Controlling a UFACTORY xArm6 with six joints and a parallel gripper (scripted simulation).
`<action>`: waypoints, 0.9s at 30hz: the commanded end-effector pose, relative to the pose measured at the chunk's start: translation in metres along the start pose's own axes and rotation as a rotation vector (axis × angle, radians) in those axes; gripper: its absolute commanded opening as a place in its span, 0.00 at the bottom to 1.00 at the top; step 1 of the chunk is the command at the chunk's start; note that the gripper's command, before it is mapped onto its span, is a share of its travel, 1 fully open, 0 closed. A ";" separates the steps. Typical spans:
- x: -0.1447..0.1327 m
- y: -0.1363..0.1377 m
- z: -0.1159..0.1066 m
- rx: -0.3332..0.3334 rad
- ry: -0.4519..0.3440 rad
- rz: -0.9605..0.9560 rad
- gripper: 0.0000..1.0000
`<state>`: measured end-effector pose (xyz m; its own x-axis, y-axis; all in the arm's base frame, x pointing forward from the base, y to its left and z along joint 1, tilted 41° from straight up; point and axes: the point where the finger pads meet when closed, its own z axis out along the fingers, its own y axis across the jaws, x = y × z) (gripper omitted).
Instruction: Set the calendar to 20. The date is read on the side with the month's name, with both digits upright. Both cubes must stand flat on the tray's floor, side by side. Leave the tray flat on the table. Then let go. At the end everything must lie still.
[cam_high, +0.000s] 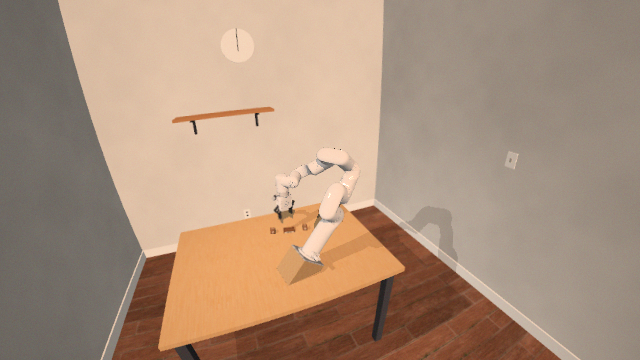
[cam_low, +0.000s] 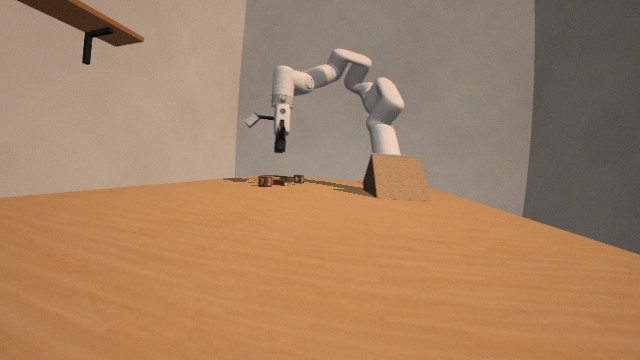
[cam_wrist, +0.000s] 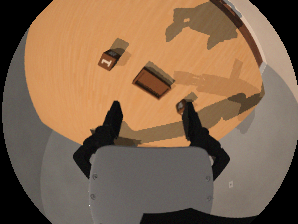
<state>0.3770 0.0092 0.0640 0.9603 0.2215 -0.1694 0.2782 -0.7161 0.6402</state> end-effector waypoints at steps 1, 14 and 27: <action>-0.007 0.012 -0.002 0.016 0.005 -0.099 1.00; -0.049 0.057 0.005 0.012 0.007 -0.543 1.00; -0.083 0.082 0.012 0.006 0.004 -0.866 1.00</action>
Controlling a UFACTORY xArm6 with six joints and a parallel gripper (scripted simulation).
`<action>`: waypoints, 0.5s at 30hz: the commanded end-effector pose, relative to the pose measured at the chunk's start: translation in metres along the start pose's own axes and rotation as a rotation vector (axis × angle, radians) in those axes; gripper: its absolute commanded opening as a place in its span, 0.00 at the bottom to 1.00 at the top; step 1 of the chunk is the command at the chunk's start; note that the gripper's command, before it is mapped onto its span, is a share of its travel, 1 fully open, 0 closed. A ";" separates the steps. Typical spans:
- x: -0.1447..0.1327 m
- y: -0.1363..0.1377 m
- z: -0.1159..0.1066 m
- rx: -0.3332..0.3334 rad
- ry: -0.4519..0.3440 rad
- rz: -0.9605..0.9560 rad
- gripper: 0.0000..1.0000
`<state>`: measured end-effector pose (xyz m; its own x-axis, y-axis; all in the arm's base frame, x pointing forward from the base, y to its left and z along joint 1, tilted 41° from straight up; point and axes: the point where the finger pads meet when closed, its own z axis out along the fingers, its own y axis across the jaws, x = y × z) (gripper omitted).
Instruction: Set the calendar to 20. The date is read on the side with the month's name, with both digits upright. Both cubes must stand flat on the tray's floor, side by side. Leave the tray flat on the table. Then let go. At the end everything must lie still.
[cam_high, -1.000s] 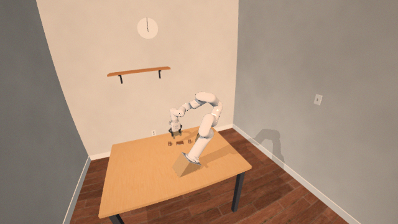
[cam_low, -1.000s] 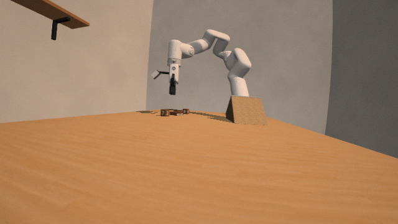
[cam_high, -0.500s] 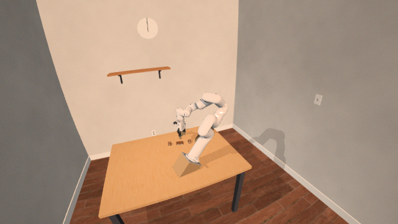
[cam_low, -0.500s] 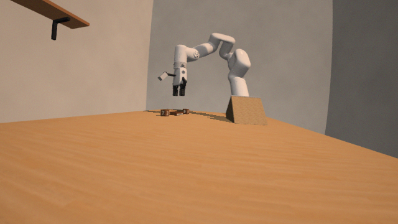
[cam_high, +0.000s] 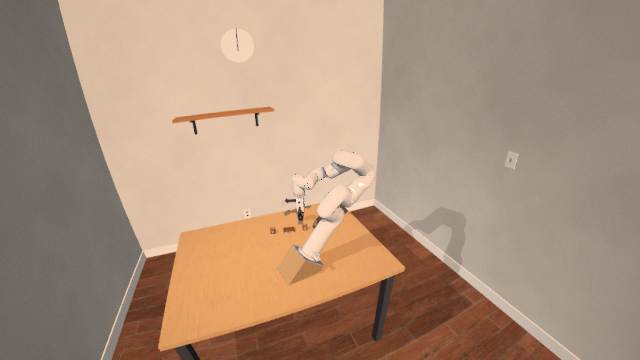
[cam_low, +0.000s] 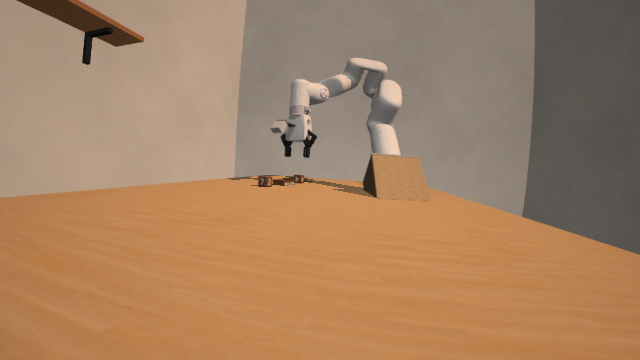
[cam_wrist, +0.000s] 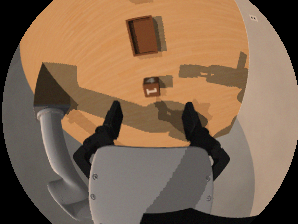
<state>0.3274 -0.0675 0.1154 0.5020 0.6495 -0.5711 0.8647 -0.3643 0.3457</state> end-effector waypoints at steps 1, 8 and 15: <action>-0.015 -0.001 0.001 0.003 0.013 -0.121 1.00; -0.019 -0.002 0.002 0.003 0.013 -0.154 1.00; -0.019 -0.002 0.002 0.003 0.013 -0.155 0.49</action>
